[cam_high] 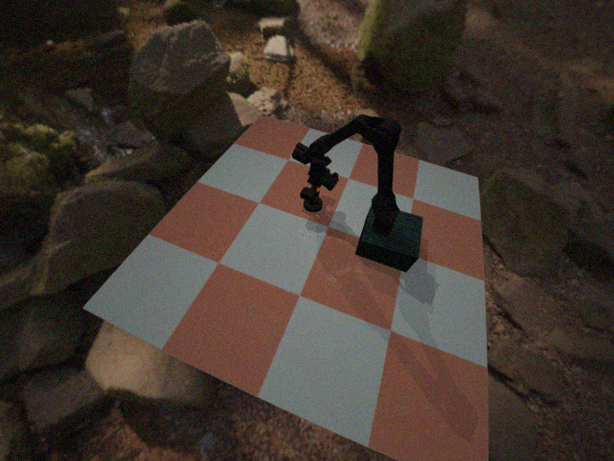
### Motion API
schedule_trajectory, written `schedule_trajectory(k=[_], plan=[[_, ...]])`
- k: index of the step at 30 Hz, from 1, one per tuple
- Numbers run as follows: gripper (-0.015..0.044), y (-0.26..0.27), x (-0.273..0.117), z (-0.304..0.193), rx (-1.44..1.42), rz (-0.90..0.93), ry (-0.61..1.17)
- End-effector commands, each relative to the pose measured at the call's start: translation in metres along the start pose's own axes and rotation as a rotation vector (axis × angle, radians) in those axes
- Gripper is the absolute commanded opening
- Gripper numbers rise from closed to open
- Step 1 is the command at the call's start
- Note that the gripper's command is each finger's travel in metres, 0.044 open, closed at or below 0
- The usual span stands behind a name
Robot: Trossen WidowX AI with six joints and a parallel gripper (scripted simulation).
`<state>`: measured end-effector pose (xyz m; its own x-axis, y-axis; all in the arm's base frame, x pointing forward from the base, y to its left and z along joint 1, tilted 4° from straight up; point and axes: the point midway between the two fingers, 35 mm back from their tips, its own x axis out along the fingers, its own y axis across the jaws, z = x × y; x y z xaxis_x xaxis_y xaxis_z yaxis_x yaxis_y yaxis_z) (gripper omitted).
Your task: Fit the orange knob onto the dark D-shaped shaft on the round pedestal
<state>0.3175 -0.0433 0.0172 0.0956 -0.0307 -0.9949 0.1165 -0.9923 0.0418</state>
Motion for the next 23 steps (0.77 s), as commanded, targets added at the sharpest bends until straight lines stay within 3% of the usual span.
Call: schedule_trajectory(k=[1, 7, 13, 23], plan=[[0.0440, 0.000, 0.000, 0.000, 0.000, 0.000, 0.001], [0.0440, 0.000, -0.003, -0.001, 0.000, 0.000, 0.001], [0.0440, 0.000, -0.093, -0.001, 0.000, 0.000, 0.001], [0.0440, 0.000, -0.097, 0.000, 0.000, 0.000, 0.001]])
